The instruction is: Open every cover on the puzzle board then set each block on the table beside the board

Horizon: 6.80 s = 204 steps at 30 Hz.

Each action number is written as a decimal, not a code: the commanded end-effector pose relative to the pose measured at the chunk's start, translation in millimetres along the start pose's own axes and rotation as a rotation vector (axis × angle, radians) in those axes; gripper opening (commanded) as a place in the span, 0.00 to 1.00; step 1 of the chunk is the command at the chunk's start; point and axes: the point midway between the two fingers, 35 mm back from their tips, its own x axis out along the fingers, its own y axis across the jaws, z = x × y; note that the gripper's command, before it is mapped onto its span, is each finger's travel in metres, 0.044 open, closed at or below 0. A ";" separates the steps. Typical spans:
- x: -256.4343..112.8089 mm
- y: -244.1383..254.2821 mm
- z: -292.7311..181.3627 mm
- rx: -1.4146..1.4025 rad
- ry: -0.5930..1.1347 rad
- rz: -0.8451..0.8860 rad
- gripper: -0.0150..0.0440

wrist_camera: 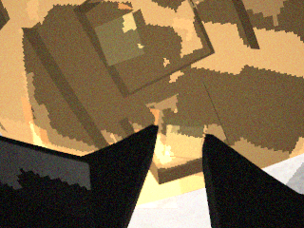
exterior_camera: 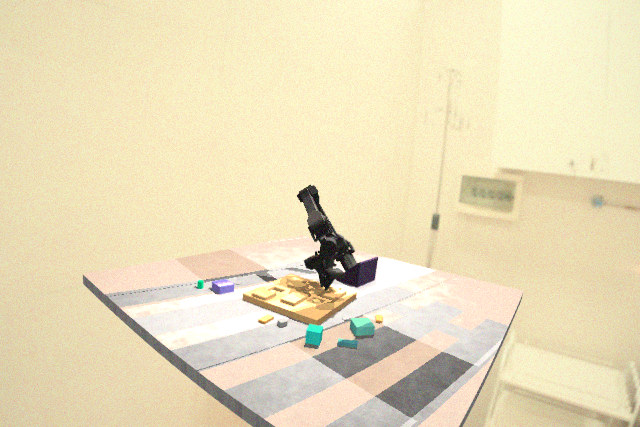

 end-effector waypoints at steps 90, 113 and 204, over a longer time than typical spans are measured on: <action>-106.5 71.5 -12.7 -0.007 0.003 0.009 0.39; -105.1 151.2 -46.7 -0.006 0.004 0.013 0.39; 6.3 190.4 -70.2 0.003 0.004 0.014 0.66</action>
